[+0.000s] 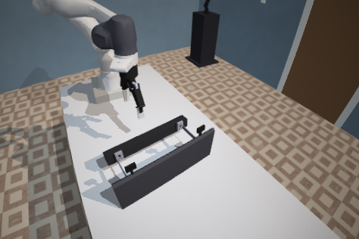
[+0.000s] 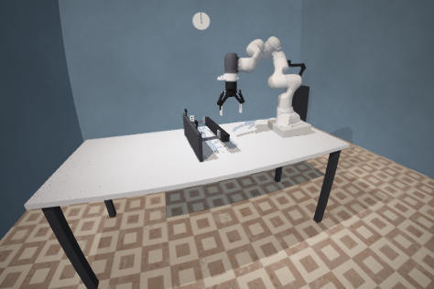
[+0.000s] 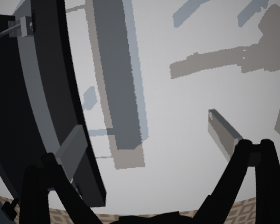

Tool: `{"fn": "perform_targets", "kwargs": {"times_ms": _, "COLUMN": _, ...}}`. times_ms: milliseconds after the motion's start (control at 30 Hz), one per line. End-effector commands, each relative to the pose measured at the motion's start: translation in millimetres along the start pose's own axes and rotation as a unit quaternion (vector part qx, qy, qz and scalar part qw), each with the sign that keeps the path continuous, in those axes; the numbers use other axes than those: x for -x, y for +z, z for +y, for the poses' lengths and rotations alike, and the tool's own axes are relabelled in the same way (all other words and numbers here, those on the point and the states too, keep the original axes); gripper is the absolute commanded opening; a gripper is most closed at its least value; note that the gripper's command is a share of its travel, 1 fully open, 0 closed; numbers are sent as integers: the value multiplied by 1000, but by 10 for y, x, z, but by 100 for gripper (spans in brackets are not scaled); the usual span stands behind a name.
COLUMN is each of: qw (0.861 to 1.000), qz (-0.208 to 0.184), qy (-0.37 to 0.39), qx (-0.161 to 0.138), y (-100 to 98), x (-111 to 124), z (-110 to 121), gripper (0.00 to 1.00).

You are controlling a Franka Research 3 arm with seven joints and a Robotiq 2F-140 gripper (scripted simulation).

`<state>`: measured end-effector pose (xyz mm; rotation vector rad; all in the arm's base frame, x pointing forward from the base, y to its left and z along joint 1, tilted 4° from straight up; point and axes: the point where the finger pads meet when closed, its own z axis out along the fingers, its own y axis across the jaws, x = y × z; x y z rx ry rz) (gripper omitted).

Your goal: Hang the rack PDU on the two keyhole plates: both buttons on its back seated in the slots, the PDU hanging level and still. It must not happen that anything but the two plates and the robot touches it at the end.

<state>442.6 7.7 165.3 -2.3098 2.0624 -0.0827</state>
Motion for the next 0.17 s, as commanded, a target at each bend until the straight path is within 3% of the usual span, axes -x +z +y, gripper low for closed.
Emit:
{"fn": "perform_targets", "kwargs": {"times_ms": 0, "qw": 1000, "qz": 0, "qy": 1, "qx": 0, "y": 0, "x": 6, "z": 8, "gripper": 100}}
{"fn": "perform_targets", "kwargs": {"times_ms": 133, "qw": 1000, "qz": 0, "qy": 1, "qx": 0, "y": 0, "x": 6, "z": 8, "gripper": 100}}
